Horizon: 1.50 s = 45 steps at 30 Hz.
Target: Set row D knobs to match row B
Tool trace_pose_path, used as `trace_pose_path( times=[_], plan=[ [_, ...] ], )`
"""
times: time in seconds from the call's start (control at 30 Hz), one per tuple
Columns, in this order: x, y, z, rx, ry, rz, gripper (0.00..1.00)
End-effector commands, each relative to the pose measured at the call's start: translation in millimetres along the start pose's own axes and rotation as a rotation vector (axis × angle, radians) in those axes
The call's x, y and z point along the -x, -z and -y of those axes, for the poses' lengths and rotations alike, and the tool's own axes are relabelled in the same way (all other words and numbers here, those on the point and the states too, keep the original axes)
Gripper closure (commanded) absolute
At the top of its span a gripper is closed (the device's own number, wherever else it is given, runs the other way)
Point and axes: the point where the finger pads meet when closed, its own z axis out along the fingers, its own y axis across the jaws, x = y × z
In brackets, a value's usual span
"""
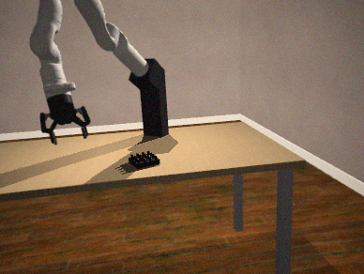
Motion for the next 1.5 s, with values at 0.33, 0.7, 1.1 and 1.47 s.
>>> trace_pose_path(
  times=[0.33, 0.7, 1.1, 1.47],
  plan=[
    [-5, -25, 58, -0.038, -0.136, 0.014, 0.00],
    [-6, -30, 73, -0.048, -0.179, 0.017, 0.00],
    [-6, -37, 94, -0.060, -0.239, 0.024, 0.00],
    [-5, -44, 116, -0.071, -0.306, 0.033, 0.00]
  ],
)
